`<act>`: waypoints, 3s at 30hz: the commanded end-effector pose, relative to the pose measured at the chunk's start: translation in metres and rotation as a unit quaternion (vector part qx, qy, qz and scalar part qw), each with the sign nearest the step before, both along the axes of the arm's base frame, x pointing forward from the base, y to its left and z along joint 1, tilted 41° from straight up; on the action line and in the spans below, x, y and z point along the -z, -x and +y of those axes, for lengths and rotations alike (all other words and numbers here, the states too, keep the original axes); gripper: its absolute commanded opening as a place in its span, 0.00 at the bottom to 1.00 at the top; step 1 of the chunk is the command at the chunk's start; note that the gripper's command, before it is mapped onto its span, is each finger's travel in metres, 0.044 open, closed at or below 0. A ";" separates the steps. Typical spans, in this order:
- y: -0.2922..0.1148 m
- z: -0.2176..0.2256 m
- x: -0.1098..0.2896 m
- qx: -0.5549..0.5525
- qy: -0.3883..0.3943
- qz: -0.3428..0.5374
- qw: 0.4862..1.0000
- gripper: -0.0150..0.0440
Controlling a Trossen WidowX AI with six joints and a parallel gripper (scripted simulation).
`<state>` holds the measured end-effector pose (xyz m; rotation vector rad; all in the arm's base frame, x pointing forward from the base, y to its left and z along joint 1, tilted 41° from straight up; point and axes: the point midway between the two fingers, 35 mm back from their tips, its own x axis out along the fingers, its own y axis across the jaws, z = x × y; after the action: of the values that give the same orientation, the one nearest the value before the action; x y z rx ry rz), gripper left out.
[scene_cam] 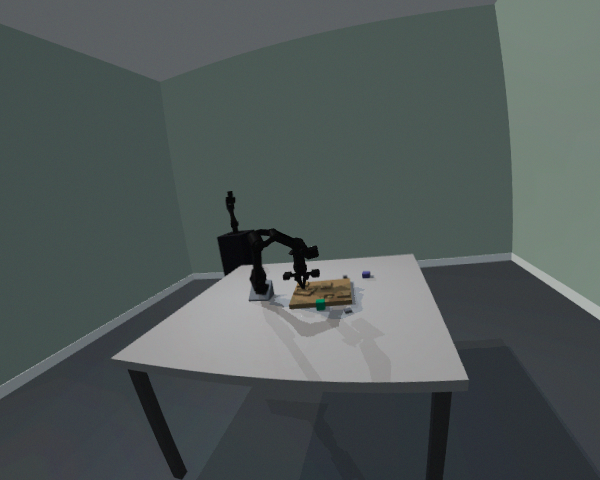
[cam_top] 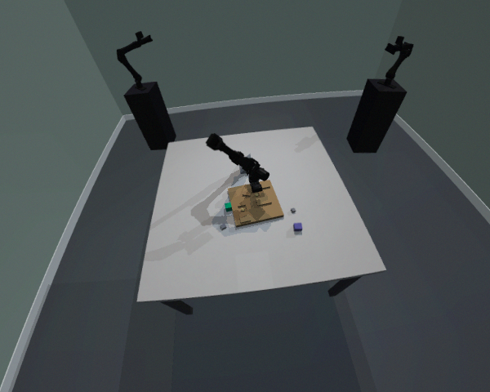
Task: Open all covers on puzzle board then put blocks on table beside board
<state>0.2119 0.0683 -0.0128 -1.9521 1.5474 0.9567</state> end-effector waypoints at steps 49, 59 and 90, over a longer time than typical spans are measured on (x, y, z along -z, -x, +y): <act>0.020 -0.016 -0.036 0.001 0.000 0.002 1.000 0.25; 0.022 -0.007 -0.046 0.001 0.000 0.003 1.000 0.25; -0.020 0.051 -0.038 0.512 -0.080 -0.428 0.741 0.25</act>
<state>0.2069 0.0900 0.0393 -1.4519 1.5912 0.3378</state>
